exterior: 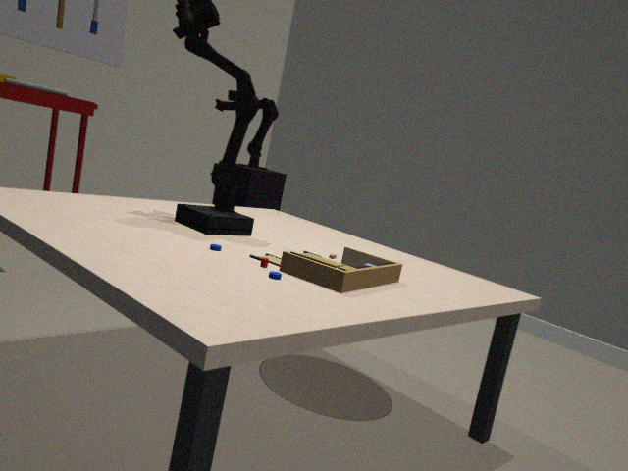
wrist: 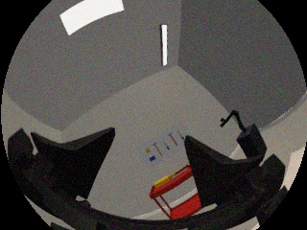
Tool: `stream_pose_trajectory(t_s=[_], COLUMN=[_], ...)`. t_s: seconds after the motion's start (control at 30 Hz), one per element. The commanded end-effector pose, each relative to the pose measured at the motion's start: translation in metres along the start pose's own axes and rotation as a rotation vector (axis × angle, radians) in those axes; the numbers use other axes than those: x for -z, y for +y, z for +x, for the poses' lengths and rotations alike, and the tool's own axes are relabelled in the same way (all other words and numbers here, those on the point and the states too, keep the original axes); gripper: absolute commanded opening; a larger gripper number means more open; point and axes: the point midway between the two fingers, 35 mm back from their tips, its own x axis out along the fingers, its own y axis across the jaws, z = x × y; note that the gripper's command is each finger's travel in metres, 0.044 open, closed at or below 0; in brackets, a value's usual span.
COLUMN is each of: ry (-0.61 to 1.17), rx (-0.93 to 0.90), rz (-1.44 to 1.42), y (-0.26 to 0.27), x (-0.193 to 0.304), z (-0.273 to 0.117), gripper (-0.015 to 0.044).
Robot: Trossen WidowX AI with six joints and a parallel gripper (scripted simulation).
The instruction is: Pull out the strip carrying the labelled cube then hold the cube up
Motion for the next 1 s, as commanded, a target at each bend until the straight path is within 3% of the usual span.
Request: stream_pose_trajectory(t_s=[0.0,0.2,0.43,0.7,0.97], ry=[0.007,0.214,0.463,0.722,0.948], rx=[-0.004,-0.158,-0.385,-0.68,-1.031], rz=[0.001,0.046,0.119,0.204,0.264], y=[0.001,0.048,0.107,0.161,0.188], x=[0.002,0.045,0.081,0.09,0.067], z=[-0.001,-0.045,-0.125,-0.24,-0.372], gripper=[0.04,0.04,0.04,0.04,0.04])
